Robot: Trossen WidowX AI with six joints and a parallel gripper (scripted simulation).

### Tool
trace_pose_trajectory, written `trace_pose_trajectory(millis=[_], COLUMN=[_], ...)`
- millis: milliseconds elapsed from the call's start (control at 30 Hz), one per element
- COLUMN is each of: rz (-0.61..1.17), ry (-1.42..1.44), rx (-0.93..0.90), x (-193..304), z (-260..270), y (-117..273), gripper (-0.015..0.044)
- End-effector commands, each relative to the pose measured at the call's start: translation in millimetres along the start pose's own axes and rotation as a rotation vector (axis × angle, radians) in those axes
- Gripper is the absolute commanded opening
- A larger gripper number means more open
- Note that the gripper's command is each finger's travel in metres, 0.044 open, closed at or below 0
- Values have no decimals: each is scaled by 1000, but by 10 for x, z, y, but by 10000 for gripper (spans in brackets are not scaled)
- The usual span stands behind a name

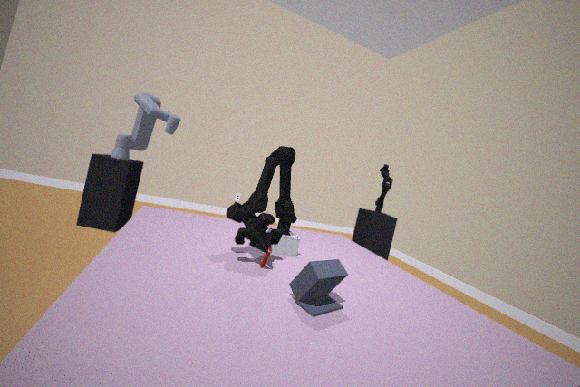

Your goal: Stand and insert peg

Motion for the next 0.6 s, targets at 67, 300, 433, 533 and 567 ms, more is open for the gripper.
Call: trace_pose_trajectory(millis=[67,300,433,533,567], rz=[-58,-117,-151,-176,-185], ry=[7,6,6,6,6], rx=[-11,-21,-28,-32,-34], x=[74,160,209,246,259], z=[-11,-25,-33,-39,-41], y=[36,70,87,98,102], gripper=[49,49,49,49,49])
Point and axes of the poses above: the point midway between the two fingers, 35 mm back from their tips, its own y axis back along the fingers, its own z axis across the jaws, x = y × z, the point moved 10 cm from there along y, back along the fingers, and after that the axes turned 10 degrees about -y, right-handed, at the moved point
